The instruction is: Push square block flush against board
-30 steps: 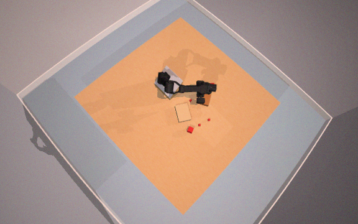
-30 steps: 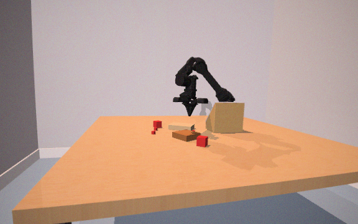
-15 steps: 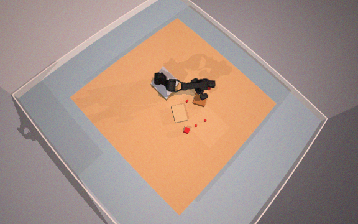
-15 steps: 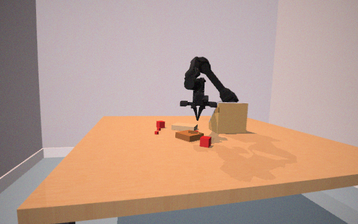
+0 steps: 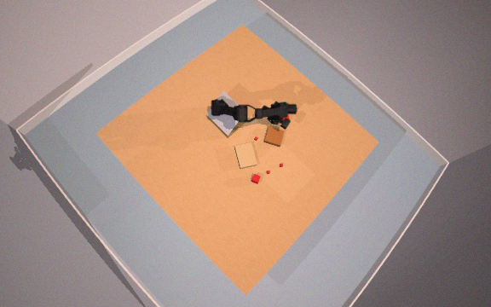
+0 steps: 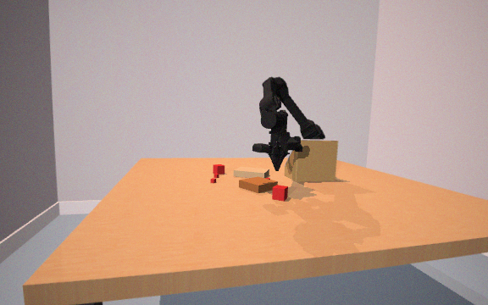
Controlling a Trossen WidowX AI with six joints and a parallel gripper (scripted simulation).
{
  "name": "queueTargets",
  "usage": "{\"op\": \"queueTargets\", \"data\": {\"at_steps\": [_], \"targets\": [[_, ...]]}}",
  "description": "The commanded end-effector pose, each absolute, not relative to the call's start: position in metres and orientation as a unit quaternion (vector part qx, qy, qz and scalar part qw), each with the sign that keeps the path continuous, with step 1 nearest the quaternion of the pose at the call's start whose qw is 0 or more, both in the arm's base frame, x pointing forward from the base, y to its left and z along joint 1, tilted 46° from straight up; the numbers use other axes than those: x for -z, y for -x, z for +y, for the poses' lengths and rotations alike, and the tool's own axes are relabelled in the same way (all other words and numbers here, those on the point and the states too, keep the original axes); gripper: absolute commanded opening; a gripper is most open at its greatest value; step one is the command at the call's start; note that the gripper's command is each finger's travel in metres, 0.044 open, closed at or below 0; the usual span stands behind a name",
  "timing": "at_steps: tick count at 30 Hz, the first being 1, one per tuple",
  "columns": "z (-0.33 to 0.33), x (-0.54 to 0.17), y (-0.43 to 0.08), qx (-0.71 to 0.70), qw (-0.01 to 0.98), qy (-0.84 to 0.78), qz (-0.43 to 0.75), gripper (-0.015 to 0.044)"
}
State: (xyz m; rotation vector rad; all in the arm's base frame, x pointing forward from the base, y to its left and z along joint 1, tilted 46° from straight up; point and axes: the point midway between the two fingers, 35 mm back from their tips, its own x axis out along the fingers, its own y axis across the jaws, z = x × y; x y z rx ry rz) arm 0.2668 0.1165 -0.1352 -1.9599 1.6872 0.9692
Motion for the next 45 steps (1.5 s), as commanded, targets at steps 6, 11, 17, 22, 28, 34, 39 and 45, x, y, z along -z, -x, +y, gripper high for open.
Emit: {"op": "queueTargets", "data": {"at_steps": [6,11,17,22,28,34,39,45], "targets": [[0.123,0.158,-0.256,-0.42,0.093,0.716,0.551,0.0],[0.115,0.167,-0.257,-0.421,0.091,0.716,0.549,0.0],[0.083,0.196,-0.258,-0.42,0.09,0.716,0.55,0.0],[0.083,0.196,-0.259,-0.42,0.09,0.716,0.55,0.0],[0.08,0.192,-0.262,-0.421,0.09,0.716,0.55,0.0],[0.077,0.189,-0.266,-0.421,0.09,0.716,0.55,0.0],[0.075,0.186,-0.268,-0.421,0.09,0.716,0.549,0.0],[0.072,0.183,-0.271,-0.421,0.09,0.716,0.549,0.0]]}}
